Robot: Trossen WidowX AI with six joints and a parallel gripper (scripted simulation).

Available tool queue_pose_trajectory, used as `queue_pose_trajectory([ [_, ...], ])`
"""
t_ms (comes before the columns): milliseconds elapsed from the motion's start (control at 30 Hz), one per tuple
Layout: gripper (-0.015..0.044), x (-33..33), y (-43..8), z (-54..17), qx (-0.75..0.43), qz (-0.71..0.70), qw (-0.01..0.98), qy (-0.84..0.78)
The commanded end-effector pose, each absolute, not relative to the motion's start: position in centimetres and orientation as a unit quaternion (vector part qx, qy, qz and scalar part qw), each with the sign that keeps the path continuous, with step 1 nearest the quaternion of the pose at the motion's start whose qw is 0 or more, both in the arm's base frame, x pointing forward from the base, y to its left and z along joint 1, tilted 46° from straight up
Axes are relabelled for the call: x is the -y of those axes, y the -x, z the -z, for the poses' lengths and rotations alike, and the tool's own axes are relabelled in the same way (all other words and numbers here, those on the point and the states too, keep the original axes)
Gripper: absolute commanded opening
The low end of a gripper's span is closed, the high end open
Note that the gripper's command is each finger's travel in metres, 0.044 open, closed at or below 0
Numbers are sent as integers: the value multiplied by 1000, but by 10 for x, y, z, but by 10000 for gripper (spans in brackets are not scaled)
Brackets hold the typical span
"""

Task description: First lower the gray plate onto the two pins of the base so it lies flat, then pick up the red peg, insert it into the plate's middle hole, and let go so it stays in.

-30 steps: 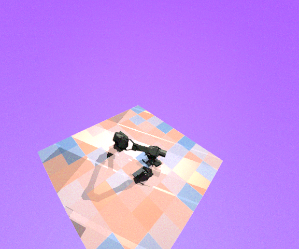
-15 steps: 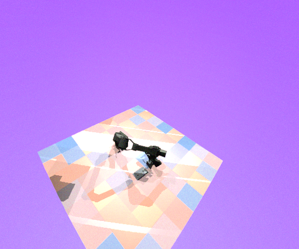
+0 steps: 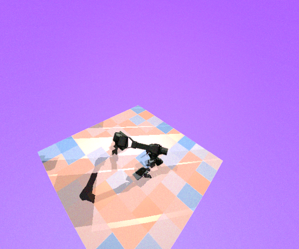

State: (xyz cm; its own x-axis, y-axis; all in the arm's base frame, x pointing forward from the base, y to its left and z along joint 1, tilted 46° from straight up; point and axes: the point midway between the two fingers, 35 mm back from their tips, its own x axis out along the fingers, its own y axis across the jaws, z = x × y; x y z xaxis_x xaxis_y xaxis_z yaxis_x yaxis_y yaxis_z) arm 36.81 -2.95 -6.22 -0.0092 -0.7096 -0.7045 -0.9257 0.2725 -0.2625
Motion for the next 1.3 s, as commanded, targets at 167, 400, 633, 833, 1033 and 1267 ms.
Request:
queue_pose_trajectory([
  [167, 0, 7, -374, 40, -696, -143, 392, 584],
  [400, 0, -8, -372, 26, -700, -148, 387, 582],
  [633, 0, -22, -370, 10, -704, -152, 382, 579],
  [833, 0, -34, -367, -4, -708, -154, 376, 577],
  [1033, 0, -43, -364, -14, -711, -155, 372, 577],
  [1267, 0, -32, -365, -17, -710, -159, 371, 577],
])
